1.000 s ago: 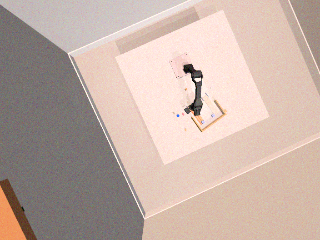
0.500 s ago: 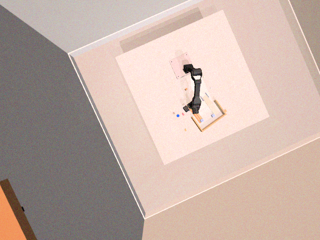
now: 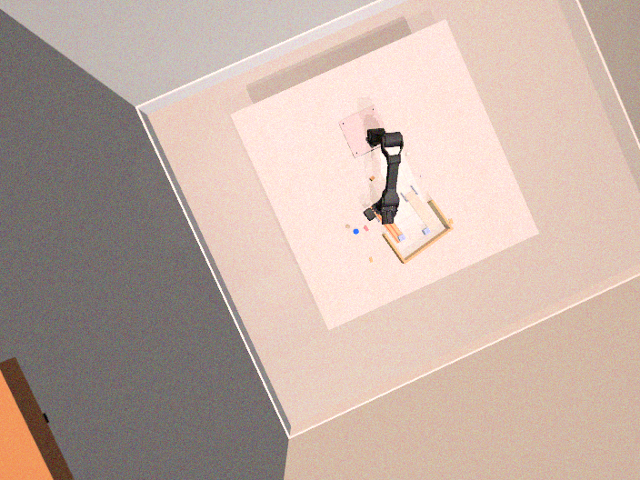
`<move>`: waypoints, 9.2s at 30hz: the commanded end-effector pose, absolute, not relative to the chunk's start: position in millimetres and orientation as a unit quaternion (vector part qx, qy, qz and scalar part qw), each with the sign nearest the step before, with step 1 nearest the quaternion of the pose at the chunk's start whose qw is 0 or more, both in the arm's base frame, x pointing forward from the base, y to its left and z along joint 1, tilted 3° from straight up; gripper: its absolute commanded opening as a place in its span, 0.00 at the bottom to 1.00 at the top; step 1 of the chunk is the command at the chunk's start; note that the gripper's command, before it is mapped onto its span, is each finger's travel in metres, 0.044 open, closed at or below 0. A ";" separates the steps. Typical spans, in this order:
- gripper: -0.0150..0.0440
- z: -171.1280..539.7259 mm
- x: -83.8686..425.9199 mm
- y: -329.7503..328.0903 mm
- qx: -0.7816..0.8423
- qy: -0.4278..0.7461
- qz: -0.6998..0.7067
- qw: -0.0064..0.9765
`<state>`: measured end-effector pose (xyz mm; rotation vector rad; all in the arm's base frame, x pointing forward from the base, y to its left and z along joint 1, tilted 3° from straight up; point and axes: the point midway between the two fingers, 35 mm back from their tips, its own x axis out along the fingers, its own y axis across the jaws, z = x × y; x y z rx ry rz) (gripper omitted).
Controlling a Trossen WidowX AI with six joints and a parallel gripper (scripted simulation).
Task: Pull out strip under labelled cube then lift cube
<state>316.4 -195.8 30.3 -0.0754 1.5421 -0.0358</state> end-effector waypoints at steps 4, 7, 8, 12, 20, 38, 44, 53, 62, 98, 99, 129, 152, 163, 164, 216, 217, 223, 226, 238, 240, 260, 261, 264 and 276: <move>0.25 25.2 299.1 -196.1 -0.031 0.705 -0.016 0.708; 0.25 25.1 294.6 -196.1 -0.031 0.705 -0.016 0.708; 0.25 25.1 293.1 -196.1 -0.031 0.705 -0.016 0.708; 0.25 24.9 287.2 -196.2 -0.031 0.705 -0.016 0.708; 0.25 24.7 275.4 -196.2 -0.031 0.706 -0.016 0.708; 0.25 24.2 249.1 -196.3 -0.031 0.707 -0.016 0.707; 0.25 24.1 240.4 -196.4 -0.031 0.707 -0.016 0.706; 0.25 23.9 227.3 -196.4 -0.031 0.708 -0.016 0.706; 0.25 23.7 214.2 -196.5 -0.031 0.708 -0.016 0.705; 0.25 71.2 194.4 -197.8 -0.031 0.709 -0.016 0.705; 0.30 71.1 195.5 -197.7 -0.028 0.708 -0.019 0.705; 1.00 86.8 314.2 -186.1 0.032 0.700 -0.077 0.709; 1.00 95.5 402.7 -181.3 0.032 0.697 -0.076 0.712; 0.68 81.9 405.8 -182.5 0.032 0.697 -0.076 0.712; 0.68 80.3 405.9 -182.6 0.032 0.697 -0.076 0.712; 0.25 67.8 374.3 -168.6 0.033 0.698 -0.076 0.711; 0.25 70.1 370.8 -166.9 0.033 0.698 -0.076 0.711; 0.25 81.0 351.5 -157.3 0.033 0.699 -0.076 0.710; 0.25 81.4 350.4 -156.8 0.033 0.699 -0.076 0.710; 0.25 81.3 315.7 -140.9 0.032 0.700 -0.075 0.709; 0.25 80.7 309.4 -138.1 0.031 0.701 -0.074 0.709; 0.25 112.3 278.0 -121.5 0.034 0.702 -0.075 0.708; 0.25 113.1 277.9 -121.4 0.034 0.702 -0.075 0.708; 0.25 113.1 277.9 -121.4 0.034 0.702 -0.075 0.708; 0.25 113.1 277.9 -121.4 0.034 0.702 -0.075 0.708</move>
